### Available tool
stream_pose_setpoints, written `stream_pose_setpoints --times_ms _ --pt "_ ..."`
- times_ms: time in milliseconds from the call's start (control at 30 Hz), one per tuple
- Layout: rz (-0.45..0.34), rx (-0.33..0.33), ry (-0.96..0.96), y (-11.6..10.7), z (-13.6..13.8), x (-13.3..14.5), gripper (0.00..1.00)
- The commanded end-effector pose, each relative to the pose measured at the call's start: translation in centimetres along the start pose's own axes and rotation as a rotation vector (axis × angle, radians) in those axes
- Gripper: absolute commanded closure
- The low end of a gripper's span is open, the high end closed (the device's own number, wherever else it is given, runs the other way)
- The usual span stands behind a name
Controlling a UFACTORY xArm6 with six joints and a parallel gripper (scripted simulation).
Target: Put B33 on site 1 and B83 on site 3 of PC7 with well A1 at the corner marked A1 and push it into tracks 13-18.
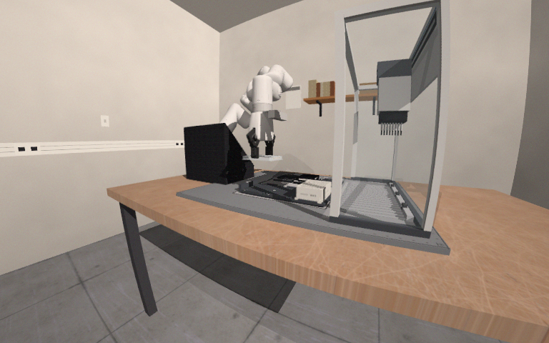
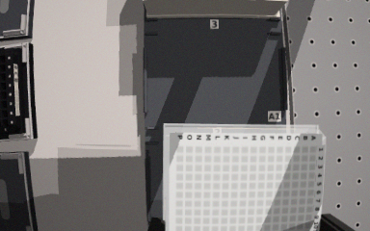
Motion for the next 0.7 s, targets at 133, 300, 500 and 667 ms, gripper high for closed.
stream_pose_setpoints --times_ms 133,300,500,667 --pt "0.003 0.002 0.266 -0.15 0.08 -0.09 1.0" --pt "0.003 0.001 0.4 -0.14 0.08 -0.09 1.0" --pt "0.003 0.001 0.566 -0.15 0.08 -0.09 1.0" --pt "0.003 0.001 0.733 -0.14 0.08 -0.09 1.0"
Point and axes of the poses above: the point where the finger pads meet when closed, its own y axis out along the fingers, its own z axis across the jaws, x = y × z, the point moved 2 cm from there along -y, back along the fingers, and after that the axes turned 1 degree about y, right-handed, at the moved point
